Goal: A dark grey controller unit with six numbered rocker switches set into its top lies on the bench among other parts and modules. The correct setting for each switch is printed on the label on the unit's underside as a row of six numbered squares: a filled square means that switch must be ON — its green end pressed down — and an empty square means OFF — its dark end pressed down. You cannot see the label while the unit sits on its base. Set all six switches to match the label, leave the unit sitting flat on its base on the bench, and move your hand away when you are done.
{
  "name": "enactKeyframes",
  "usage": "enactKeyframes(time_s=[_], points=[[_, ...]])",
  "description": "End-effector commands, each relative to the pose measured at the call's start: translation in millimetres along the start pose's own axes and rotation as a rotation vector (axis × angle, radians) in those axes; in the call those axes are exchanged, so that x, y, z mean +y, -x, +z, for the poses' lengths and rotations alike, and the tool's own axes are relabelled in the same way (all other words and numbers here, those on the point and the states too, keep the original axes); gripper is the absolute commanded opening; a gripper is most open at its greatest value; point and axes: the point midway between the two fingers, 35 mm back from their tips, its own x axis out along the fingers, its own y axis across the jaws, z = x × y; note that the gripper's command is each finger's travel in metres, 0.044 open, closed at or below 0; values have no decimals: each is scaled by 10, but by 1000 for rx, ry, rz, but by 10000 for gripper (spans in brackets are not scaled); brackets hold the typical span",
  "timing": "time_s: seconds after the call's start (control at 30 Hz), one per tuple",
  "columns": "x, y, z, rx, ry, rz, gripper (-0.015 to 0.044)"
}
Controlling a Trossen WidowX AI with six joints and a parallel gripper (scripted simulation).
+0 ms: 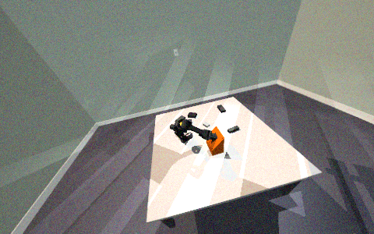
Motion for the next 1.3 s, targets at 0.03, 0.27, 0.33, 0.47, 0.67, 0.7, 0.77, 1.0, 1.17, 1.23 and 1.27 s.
enactKeyframes(time_s=[0.03, 0.27, 0.33, 0.47, 0.67, 0.7, 0.77, 1.0, 1.17, 1.23, 1.27], points=[[-27, -58, 49, -16, -17, -6, 338], [-27, -94, 44, -15, -16, -6, 338], [-25, -93, 40, -14, -15, -6, 338], [-16, -82, 22, -9, -10, -4, 338], [1, -74, -8, 2, -2, -1, 440], [1, -74, -8, 2, -2, -1, 440], [1, -74, -8, 2, -2, -1, 440], [10, 21, 158, -5, 0, -6, 440], [-12, 321, 574, -1, -3, -3, 440], [-14, 332, 588, 0, -3, -2, 440], [-14, 332, 588, 0, -3, -2, 440]])
